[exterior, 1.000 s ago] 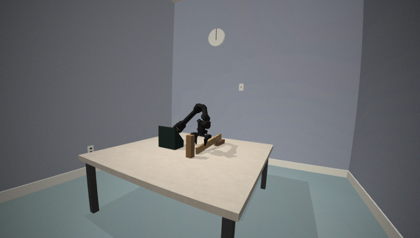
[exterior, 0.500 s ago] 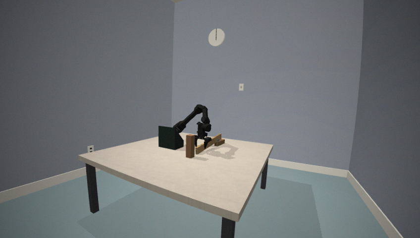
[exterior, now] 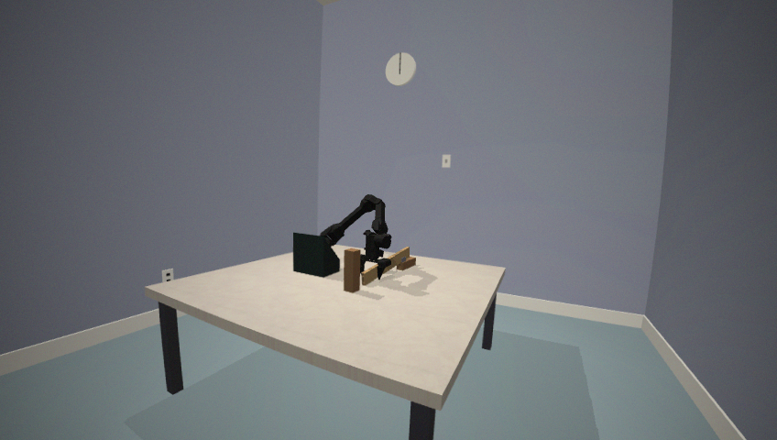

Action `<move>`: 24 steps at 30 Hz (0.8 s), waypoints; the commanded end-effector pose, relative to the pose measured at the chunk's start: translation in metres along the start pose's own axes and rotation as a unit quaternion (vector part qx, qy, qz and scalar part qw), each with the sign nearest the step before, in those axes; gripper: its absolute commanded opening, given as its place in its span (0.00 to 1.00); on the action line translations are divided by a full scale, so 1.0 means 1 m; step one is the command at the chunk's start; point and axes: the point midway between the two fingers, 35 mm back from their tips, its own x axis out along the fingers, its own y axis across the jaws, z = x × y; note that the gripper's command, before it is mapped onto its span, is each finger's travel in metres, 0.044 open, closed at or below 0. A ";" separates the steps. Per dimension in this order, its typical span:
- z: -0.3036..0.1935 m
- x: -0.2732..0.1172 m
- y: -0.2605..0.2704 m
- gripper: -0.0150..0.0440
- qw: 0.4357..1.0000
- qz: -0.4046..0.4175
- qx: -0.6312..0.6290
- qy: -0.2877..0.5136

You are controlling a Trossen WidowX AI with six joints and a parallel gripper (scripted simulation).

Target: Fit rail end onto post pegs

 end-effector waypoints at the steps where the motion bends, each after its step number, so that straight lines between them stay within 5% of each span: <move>1: 0.001 0.004 0.002 0.96 1.000 0.003 0.002 -0.003; 14: 0.001 0.004 0.002 0.38 1.000 0.003 0.002 -0.003; 24: 0.001 0.004 0.002 0.25 1.000 0.003 0.002 -0.003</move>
